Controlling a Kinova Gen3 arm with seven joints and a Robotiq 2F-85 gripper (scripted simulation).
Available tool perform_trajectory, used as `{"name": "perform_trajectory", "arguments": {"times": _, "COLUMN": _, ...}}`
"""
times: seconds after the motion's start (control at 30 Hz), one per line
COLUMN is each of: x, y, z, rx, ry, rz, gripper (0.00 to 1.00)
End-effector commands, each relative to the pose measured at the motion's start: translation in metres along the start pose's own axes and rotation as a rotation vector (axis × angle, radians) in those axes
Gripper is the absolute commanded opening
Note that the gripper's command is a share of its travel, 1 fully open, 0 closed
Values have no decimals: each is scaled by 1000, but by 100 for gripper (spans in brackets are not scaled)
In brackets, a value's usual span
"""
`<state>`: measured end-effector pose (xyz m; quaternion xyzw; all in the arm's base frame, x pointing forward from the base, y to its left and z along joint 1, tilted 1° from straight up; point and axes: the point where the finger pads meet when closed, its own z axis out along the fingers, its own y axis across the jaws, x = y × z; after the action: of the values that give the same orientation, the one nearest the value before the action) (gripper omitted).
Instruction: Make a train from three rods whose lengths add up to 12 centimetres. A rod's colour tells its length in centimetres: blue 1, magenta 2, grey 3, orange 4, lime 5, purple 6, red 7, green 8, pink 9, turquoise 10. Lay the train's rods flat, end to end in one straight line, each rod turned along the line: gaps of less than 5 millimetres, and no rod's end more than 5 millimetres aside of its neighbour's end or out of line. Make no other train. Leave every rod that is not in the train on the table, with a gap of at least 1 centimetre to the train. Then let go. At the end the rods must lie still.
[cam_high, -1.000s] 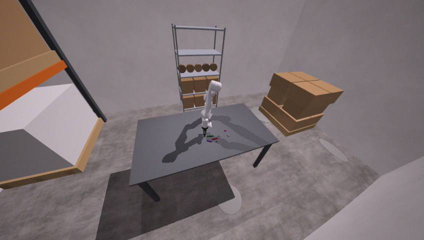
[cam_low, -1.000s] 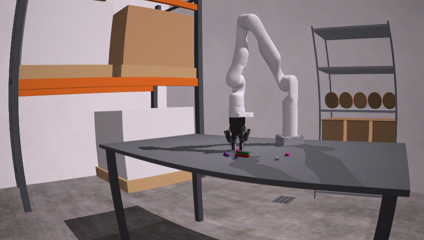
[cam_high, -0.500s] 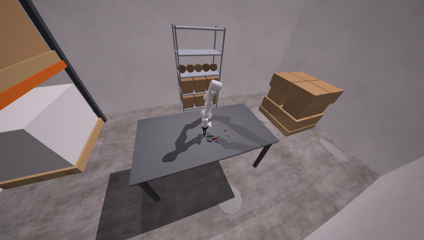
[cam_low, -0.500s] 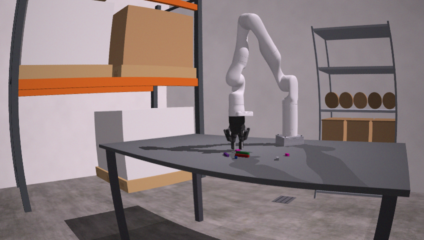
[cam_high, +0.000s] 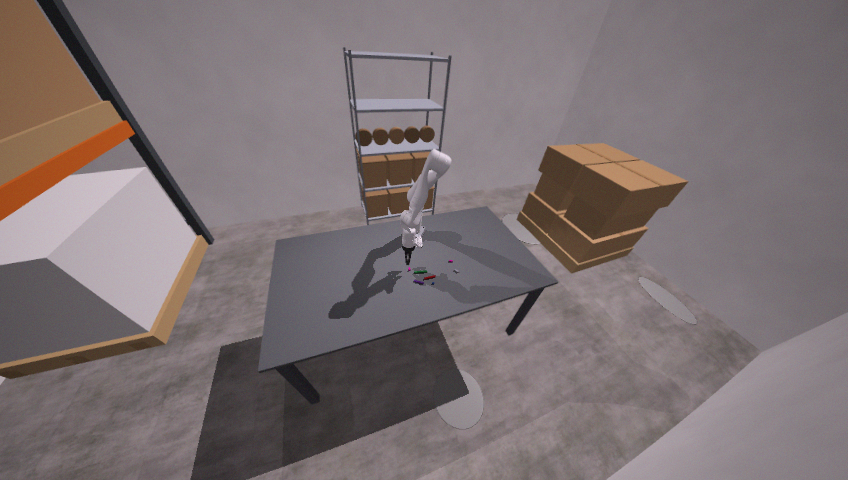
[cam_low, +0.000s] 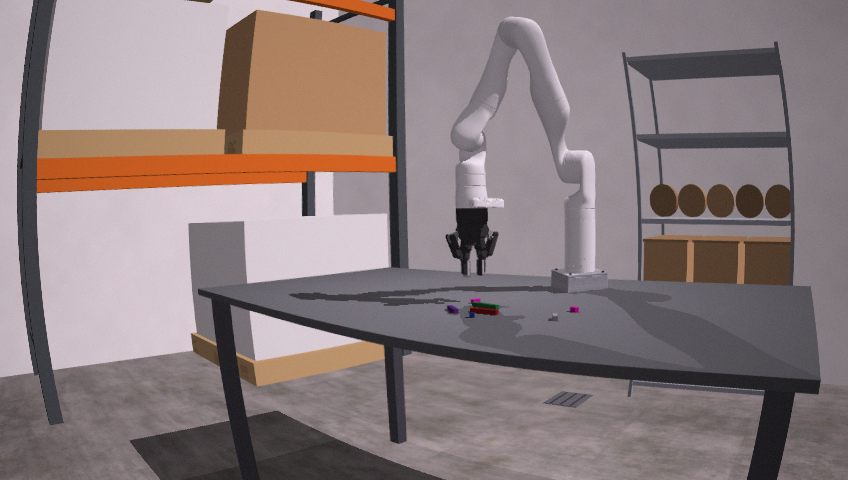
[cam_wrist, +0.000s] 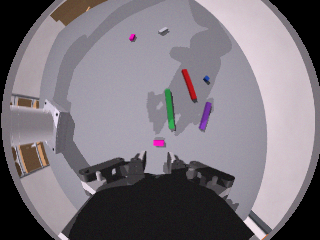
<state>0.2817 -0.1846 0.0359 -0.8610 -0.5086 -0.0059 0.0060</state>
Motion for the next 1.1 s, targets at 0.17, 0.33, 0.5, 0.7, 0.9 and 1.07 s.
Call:
{"name": "perform_trajectory", "arguments": {"times": 0.17, "x": 9, "y": 4, "z": -27, "rx": -13, "ry": 8, "rz": -14, "gripper": 35}}
{"name": "perform_trajectory", "arguments": {"times": 0.33, "x": 9, "y": 3, "z": -31, "rx": -12, "ry": 8, "rz": -14, "gripper": 35}}
{"name": "perform_trajectory", "arguments": {"times": 0.5, "x": 10, "y": 4, "z": -30, "rx": -14, "ry": 7, "rz": -16, "gripper": 100}}
{"name": "perform_trajectory", "arguments": {"times": 0.7, "x": 8, "y": 4, "z": -30, "rx": -14, "ry": 6, "rz": -13, "gripper": 100}}
{"name": "perform_trajectory", "arguments": {"times": 0.9, "x": 8, "y": 4, "z": -30, "rx": -14, "ry": 6, "rz": -13, "gripper": 100}}
{"name": "perform_trajectory", "arguments": {"times": 1.07, "x": 8, "y": 4, "z": -30, "rx": -14, "ry": 6, "rz": -13, "gripper": 100}}
